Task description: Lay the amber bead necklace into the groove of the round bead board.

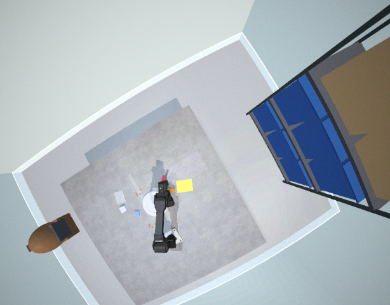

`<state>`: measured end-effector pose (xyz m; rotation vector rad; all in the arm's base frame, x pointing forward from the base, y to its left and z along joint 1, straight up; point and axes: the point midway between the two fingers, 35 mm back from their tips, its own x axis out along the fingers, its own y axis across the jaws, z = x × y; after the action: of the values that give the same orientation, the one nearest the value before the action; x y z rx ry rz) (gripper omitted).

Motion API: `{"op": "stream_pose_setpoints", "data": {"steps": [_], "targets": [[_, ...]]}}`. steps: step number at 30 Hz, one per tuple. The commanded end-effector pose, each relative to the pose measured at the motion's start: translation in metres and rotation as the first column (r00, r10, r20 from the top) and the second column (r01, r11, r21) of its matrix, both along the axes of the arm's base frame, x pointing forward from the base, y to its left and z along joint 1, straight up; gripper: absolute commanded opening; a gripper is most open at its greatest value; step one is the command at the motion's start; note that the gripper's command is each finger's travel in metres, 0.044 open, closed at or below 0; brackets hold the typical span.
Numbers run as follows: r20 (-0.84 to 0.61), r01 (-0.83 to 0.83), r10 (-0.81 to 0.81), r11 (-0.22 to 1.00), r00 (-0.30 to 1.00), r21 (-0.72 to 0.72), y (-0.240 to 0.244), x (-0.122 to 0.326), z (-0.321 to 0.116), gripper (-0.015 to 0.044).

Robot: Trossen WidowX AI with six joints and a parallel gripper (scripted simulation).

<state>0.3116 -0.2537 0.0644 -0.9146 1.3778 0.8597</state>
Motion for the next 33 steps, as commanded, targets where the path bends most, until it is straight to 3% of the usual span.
{"op": "stream_pose_setpoints", "data": {"steps": [1,8,11,15,33], "targets": [[0.004,-0.003,0.003,1.000,1.000,0.002,0.000,0.000,0.001,0.0440],[0.004,-0.003,0.003,1.000,1.000,0.002,0.000,0.000,0.001,0.0440],[0.003,-0.058,0.058,0.998,0.998,0.001,0.007,0.005,0.006,0.0380],[0.002,-0.151,0.151,0.989,0.989,0.000,0.019,0.013,0.014,0.0380],[-0.003,-0.143,0.143,0.990,0.990,0.002,0.019,0.013,-0.008,0.0380]]}}
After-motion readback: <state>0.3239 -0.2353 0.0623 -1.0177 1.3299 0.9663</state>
